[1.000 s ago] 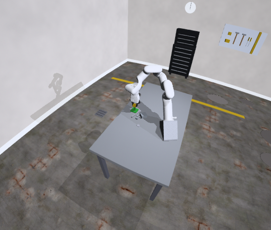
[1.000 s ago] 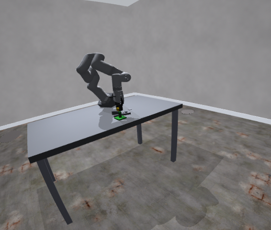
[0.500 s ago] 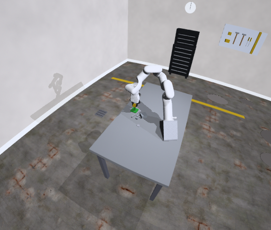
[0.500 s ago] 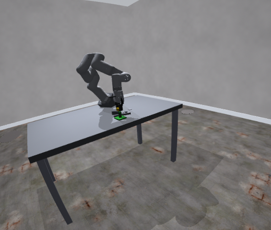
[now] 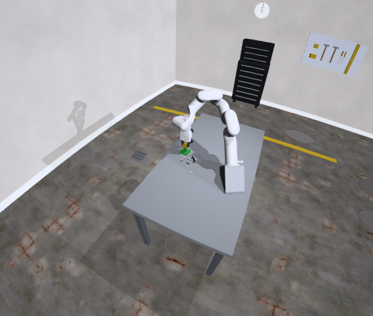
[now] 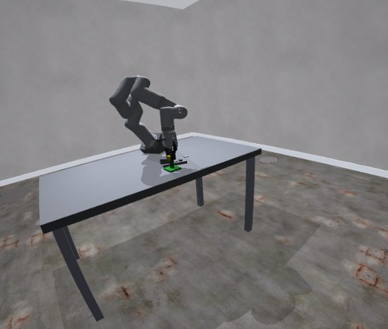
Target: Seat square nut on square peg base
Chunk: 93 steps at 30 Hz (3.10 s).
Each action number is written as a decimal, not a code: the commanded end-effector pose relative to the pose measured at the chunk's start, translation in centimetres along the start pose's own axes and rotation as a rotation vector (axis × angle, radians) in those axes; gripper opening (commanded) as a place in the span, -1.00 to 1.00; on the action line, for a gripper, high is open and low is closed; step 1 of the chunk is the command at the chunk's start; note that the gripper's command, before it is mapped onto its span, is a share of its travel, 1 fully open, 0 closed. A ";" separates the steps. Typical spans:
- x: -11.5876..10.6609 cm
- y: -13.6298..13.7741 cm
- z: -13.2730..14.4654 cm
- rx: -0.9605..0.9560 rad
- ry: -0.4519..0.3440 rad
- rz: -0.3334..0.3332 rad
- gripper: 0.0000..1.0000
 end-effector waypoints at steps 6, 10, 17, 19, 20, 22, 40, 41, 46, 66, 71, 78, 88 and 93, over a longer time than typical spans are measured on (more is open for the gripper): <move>0.3 -0.1 0.0 0.001 0.000 -0.002 -1.00; 0.7 -0.1 0.0 0.001 -0.001 -0.002 -1.00; 0.7 -0.1 0.0 0.001 -0.001 -0.002 -1.00; 0.7 -0.1 0.0 0.001 -0.001 -0.002 -1.00; 0.7 -0.1 0.0 0.001 -0.001 -0.002 -1.00; 0.7 -0.1 0.0 0.001 -0.001 -0.002 -1.00; 5.2 -0.1 0.0 0.001 -0.001 -0.002 -1.00; 5.2 -0.1 0.0 0.001 -0.001 -0.002 -1.00; 5.2 -0.1 0.0 0.001 -0.001 -0.002 -1.00; 5.2 -0.1 0.0 0.001 -0.001 -0.002 1.00; 5.2 -0.1 0.0 0.001 -0.001 -0.002 1.00; 5.2 -0.1 0.0 0.001 -0.001 -0.002 1.00; 4.9 -0.1 0.0 0.002 0.001 -0.003 1.00; -1.8 -0.9 0.0 0.011 0.021 -0.015 1.00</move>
Point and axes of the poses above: the point where the finger pads meet when closed, its own x axis out along the fingers, its own y axis across the jaws, z = x × y, the point moved 10 cm from there along -x, back along the fingers, and after that the axes turned 6 degrees about -x, right-handed, at the moved point
